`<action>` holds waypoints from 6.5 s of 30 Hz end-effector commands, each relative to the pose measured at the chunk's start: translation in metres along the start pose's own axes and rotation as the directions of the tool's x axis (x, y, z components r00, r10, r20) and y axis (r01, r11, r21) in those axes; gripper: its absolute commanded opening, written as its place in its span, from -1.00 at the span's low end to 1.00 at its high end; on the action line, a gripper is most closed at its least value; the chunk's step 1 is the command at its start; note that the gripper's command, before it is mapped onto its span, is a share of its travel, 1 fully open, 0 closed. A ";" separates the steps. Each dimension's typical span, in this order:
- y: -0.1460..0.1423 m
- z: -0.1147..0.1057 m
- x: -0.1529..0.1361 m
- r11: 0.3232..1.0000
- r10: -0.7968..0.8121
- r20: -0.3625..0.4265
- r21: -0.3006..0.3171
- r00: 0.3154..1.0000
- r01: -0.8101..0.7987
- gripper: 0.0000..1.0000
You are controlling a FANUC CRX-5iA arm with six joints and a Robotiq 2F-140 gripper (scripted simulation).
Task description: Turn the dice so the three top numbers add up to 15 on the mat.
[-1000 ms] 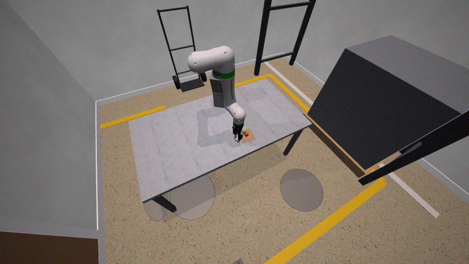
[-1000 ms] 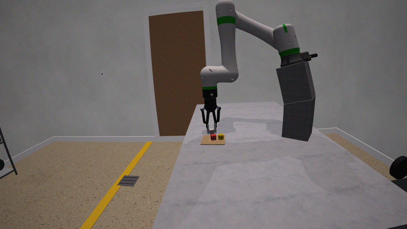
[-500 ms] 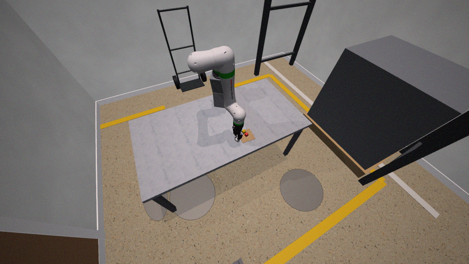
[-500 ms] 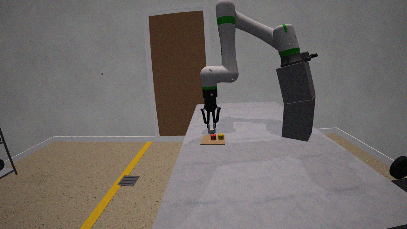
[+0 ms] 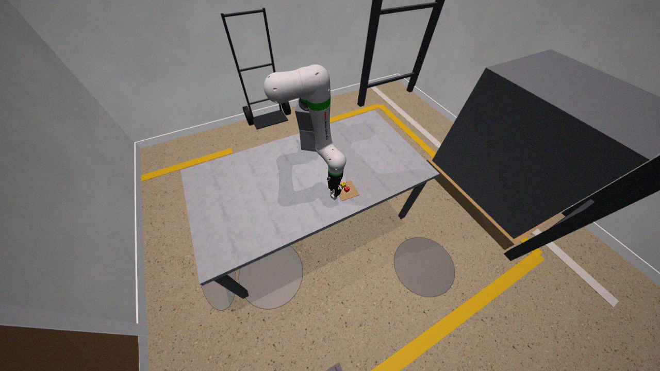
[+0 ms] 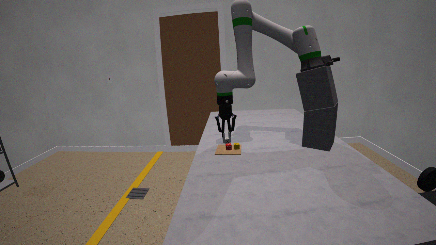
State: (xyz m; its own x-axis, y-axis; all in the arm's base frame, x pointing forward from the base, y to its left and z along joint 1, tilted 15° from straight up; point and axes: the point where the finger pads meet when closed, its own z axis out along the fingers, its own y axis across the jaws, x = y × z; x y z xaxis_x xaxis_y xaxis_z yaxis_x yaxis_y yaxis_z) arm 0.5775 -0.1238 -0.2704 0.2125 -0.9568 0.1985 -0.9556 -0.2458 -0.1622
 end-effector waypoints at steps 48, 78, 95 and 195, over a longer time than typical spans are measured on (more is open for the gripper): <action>0.000 -0.082 0.000 1.000 0.000 0.000 0.000 1.000 0.000 -0.68; -0.004 -0.099 -0.011 0.987 -0.158 0.001 -0.001 0.987 0.158 -0.68; -0.019 -0.095 -0.057 0.705 -0.709 0.006 0.000 0.705 0.709 -0.68; -0.038 -0.078 -0.253 -0.993 0.094 0.633 0.001 -0.768 -0.120 -0.68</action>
State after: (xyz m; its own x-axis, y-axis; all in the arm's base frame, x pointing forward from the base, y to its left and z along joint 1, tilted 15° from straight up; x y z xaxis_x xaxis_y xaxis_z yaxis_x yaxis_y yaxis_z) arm 0.5454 0.1403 -0.2347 -0.1777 0.7028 -0.6888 0.9150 0.3757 0.1473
